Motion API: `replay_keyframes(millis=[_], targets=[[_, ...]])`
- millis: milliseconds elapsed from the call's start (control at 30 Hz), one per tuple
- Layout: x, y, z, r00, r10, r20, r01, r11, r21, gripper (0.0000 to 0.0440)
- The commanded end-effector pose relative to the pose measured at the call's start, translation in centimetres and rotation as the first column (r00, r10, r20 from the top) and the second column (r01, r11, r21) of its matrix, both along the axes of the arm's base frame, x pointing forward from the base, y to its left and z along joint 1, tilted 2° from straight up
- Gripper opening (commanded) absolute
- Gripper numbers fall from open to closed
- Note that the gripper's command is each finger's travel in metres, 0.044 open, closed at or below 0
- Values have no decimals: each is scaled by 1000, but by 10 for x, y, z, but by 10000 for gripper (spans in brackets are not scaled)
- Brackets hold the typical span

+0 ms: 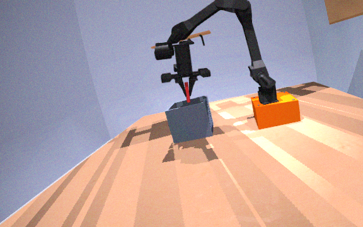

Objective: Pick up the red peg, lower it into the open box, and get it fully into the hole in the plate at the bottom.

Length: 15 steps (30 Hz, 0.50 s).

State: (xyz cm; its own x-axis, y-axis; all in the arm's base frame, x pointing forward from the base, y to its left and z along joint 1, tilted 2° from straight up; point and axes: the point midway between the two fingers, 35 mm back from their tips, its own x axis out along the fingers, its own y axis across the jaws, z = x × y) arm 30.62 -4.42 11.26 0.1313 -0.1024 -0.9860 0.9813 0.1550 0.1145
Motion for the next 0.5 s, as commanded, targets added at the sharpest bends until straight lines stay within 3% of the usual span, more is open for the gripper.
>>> replay_keyframes(millis=[0, 467], targets=[[1, -7, -8, 1000, -1, -15, 1, 1000, 5, 0], [7, -26, -42, 999, -13, -40, 14, 999, 42, 0]])
